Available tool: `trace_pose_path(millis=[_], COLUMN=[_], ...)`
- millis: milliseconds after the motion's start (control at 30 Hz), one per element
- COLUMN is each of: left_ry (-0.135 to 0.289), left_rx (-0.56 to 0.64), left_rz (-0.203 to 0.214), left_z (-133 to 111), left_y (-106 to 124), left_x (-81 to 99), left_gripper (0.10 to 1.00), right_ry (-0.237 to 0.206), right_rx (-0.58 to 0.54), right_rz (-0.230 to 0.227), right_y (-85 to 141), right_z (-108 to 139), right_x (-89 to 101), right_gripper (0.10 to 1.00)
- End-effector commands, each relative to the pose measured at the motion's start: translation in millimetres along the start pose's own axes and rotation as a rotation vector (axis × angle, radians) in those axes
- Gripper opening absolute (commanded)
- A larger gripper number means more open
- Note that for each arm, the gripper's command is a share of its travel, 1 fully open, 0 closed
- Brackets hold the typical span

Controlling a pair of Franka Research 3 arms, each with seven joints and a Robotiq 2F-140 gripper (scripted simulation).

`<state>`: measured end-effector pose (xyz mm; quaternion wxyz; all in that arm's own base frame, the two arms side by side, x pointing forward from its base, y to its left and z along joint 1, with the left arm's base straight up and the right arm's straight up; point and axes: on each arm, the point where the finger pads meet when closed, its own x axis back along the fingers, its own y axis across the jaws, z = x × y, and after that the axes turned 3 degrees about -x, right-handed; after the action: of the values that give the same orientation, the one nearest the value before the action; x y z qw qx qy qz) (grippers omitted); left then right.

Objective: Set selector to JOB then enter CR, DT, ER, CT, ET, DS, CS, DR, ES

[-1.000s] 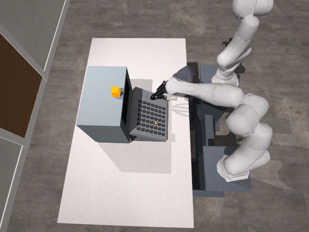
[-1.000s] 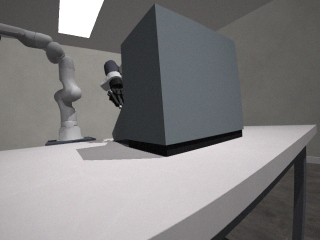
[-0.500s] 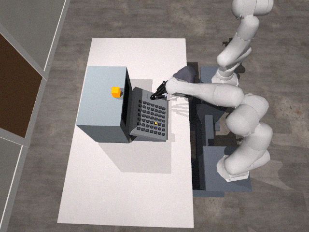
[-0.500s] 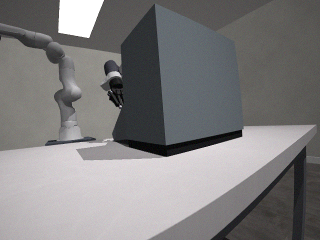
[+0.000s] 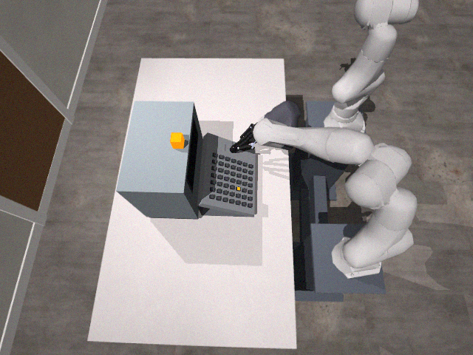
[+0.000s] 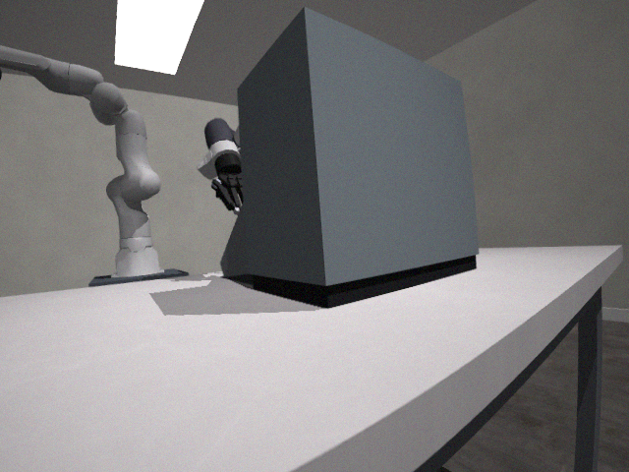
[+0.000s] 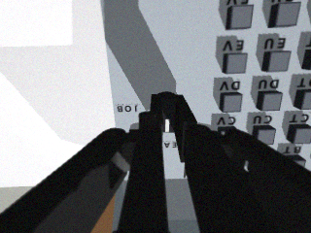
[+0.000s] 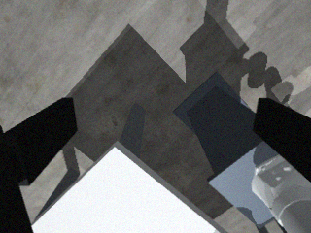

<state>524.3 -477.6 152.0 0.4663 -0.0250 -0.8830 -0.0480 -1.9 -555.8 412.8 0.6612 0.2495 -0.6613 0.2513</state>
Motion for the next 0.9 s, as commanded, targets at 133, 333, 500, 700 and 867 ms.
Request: trace_pose_path(millis=[133,333,500,700,867], left_ry=[0.001,0.001,0.001,0.001,0.001], left_rx=[-0.186,-0.286,-0.431,-0.625,-0.726], left_rz=[0.0,0.0,0.0,0.001,0.001], left_z=[-0.4,-0.4,-0.4,-0.4,-0.4], left_y=[0.1,0.1,0.1,0.1,0.1], left_x=[-0.4,-0.4,-0.4,-0.4,-0.4], left_gripper=[0.099,0.099,0.099,0.099,0.099], right_ry=[-0.001,-0.001,-0.001,-0.001,-0.001], right_rx=[0.004,0.004,0.004,0.004,0.004], right_rz=[-0.002,-0.002,-0.002,-0.002,-0.002], right_y=[1.6,1.6,1.6,1.6,1.6], right_z=[-0.2,-0.2,-0.2,-0.2,-0.2], right_x=[0.2,0.2,0.2,0.2,0.2], right_gripper=[1.0,1.0,1.0,1.0,1.0])
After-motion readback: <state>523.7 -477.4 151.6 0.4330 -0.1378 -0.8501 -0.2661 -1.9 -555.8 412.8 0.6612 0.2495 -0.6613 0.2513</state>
